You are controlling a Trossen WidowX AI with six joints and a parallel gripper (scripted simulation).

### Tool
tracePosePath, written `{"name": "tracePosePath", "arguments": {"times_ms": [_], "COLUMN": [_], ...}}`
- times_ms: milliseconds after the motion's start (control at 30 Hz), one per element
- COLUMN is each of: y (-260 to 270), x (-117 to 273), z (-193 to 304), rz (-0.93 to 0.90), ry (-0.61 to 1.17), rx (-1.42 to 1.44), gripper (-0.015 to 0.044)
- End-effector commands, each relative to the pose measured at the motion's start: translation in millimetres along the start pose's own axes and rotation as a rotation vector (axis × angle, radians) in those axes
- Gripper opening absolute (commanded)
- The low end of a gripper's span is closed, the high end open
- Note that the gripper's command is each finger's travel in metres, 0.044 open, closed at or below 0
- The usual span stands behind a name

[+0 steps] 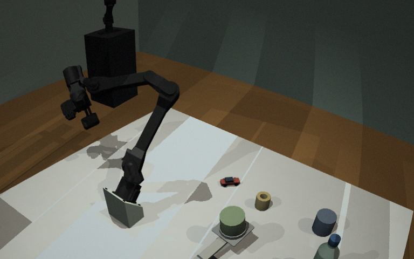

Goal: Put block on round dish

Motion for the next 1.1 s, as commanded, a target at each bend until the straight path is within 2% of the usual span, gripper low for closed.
{"name": "tracePosePath", "arguments": {"times_ms": [0, 33, 600, 1067], "y": [0, 0, 24, 71], "x": [1, 3, 98, 196], "z": [-1, -3, -67, -85], "rz": [0.001, 0.002, -0.017, -0.145], "ry": [-0.006, -0.023, -0.596, -1.039], "rx": [0.0, 0.0, 0.052, 0.179], "gripper": [0.0426, 0.044, 0.044, 0.044]}}
Point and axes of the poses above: the point midway between the two fingers, 35 mm back from their tips, its own x axis back along the fingers, its own y axis across the jaws, z = x × y, the point moved 2 cm from there along x, back along the fingers, and after that the axes turned 15 degrees about -x, right-handed, at the moved point
